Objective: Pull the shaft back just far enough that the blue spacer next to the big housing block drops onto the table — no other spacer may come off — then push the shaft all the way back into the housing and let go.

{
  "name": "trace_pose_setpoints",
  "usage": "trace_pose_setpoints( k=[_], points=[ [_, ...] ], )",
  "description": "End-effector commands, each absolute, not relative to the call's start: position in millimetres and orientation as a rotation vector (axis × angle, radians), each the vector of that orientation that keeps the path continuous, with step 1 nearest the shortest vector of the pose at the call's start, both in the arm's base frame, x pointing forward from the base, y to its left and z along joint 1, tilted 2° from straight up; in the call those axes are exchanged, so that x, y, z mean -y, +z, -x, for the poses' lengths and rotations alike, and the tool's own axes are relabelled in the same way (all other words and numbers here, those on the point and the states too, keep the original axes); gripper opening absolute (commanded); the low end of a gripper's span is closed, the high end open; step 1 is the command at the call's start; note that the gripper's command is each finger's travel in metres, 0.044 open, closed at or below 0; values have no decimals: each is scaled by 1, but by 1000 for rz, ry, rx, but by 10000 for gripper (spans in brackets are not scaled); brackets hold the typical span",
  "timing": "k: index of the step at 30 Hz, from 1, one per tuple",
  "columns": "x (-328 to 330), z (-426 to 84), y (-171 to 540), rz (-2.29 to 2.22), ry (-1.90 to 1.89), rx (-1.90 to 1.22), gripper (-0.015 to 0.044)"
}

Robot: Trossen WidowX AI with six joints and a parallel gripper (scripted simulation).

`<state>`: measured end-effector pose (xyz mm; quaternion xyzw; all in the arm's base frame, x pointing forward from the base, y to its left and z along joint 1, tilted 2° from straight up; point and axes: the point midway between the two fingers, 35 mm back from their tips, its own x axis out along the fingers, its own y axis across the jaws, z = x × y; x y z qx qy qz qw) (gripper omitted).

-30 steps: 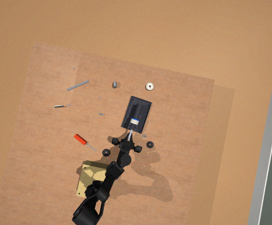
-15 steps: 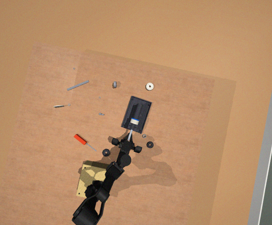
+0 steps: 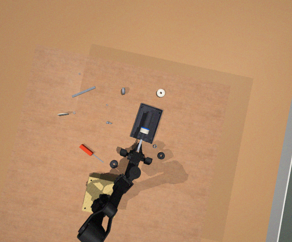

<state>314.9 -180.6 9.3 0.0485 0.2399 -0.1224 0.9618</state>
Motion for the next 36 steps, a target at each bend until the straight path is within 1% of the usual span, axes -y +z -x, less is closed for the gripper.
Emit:
trace_pose_setpoints(
  k=[1,36],
  points=[
    [180,-314,10,-95,-245,-485,0],
    [179,-310,9,-95,-245,-486,0]
  ],
)
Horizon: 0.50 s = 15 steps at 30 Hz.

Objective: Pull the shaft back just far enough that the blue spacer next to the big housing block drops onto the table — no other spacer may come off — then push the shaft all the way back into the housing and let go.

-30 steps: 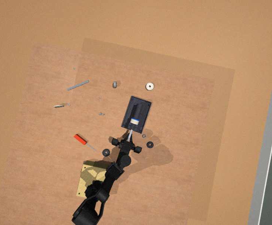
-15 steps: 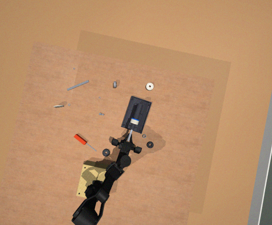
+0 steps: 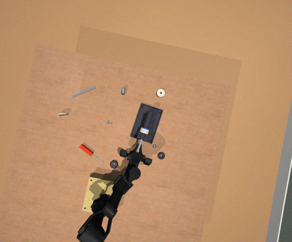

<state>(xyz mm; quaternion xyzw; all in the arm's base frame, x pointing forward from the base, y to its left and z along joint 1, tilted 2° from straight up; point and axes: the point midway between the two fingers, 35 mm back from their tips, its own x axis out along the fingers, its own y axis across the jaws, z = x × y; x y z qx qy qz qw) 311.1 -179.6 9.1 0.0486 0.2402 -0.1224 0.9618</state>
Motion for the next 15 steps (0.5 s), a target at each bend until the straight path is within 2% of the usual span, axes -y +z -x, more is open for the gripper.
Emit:
trace_pose_setpoints(
  k=[1,15],
  points=[
    [179,-310,9,-95,-245,-486,0],
    [178,-309,9,-95,-245,-486,0]
  ],
)
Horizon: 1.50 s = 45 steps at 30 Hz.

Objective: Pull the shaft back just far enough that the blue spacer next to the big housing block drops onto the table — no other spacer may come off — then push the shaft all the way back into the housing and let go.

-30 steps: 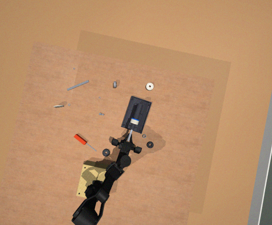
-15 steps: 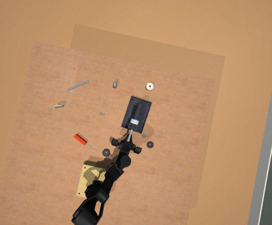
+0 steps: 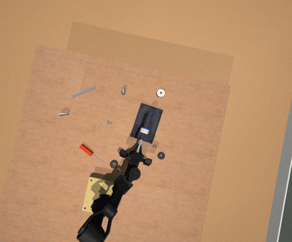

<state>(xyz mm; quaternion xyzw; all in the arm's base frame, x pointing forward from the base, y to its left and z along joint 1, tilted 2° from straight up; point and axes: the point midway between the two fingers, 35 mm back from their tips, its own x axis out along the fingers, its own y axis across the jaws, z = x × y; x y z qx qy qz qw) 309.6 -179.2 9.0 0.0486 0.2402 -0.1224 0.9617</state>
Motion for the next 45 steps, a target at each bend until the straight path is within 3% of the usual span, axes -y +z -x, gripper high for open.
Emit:
trace_pose_setpoints(
  k=[1,45],
  points=[
    [178,-309,9,-95,-245,-486,0],
    [177,-304,9,-95,-245,-486,0]
  ],
)
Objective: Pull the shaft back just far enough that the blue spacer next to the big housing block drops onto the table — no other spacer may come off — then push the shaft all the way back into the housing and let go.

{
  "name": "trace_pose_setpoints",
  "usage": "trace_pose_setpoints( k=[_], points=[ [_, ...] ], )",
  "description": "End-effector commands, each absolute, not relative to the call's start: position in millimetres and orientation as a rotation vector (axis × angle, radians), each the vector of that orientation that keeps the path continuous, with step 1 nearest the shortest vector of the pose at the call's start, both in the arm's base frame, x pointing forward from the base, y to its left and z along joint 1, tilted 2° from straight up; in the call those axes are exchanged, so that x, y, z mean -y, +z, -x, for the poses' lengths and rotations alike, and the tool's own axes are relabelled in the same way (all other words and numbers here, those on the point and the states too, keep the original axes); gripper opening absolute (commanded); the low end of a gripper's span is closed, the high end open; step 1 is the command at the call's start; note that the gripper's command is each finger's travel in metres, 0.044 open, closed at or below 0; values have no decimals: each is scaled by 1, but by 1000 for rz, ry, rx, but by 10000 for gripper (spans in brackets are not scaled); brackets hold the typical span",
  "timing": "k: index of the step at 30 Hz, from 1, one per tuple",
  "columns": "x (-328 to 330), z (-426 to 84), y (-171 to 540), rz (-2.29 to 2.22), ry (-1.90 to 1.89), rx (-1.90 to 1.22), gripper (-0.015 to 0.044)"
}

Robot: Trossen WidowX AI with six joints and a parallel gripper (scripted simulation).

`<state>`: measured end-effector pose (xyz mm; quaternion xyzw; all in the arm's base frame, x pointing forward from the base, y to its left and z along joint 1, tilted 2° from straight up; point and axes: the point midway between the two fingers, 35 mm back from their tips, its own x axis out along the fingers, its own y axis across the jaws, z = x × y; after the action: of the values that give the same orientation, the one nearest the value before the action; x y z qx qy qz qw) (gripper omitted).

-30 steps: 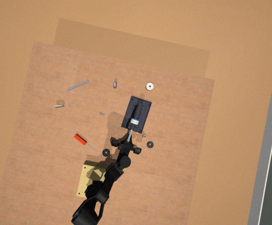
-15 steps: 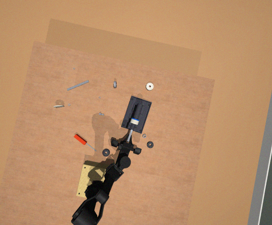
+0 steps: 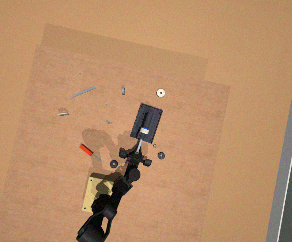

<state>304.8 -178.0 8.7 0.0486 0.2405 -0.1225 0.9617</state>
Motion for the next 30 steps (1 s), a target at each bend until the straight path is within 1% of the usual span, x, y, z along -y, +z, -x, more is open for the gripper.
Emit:
trace_pose_setpoints(
  k=[1,30],
  points=[
    [177,-304,9,-95,-245,-486,0],
    [176,-301,9,-95,-245,-486,0]
  ],
)
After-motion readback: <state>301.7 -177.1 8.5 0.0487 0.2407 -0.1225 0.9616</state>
